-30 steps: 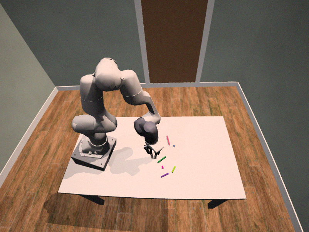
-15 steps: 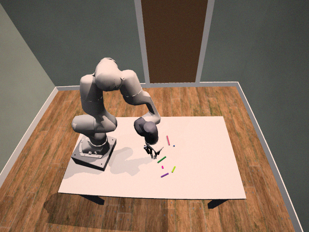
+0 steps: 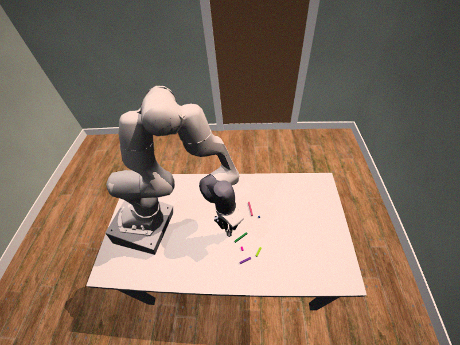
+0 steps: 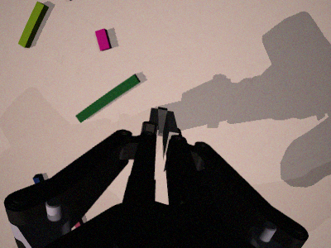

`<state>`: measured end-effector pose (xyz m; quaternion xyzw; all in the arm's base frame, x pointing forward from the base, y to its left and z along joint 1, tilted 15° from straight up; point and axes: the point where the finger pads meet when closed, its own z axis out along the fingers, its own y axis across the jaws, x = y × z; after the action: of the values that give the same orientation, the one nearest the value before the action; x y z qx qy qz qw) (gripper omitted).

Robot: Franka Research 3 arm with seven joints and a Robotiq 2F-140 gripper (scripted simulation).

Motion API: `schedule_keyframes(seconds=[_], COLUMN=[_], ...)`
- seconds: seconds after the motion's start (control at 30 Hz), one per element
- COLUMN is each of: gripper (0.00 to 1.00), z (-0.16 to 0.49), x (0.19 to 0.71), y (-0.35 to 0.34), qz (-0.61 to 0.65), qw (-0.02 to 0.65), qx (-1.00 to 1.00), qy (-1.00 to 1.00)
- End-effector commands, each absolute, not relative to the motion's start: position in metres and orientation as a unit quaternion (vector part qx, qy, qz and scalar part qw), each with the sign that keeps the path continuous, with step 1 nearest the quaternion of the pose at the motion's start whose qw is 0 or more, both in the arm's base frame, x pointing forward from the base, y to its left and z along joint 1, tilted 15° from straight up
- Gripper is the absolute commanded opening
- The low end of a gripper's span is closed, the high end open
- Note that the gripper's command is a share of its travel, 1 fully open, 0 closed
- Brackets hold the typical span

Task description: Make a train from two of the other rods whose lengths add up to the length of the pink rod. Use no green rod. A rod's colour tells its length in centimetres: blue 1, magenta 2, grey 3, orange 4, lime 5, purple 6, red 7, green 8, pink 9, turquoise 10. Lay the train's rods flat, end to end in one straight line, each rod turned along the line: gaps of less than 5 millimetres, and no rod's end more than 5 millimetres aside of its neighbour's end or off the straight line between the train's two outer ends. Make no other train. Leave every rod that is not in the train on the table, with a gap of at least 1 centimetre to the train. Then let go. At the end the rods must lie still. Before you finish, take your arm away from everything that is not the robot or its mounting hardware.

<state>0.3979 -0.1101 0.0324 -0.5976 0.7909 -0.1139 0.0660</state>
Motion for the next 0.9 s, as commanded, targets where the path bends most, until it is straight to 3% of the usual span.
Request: schedule_keyframes(seconds=[0.0, 0.87], gripper=[0.03, 0.03], z=[0.0335, 0.0356], x=[0.3999, 0.3994], y=[-0.1106, -0.1106], qz=[-0.116, -0.117], qw=[0.066, 0.066], qx=[-0.6, -0.6], qy=[0.788, 0.788])
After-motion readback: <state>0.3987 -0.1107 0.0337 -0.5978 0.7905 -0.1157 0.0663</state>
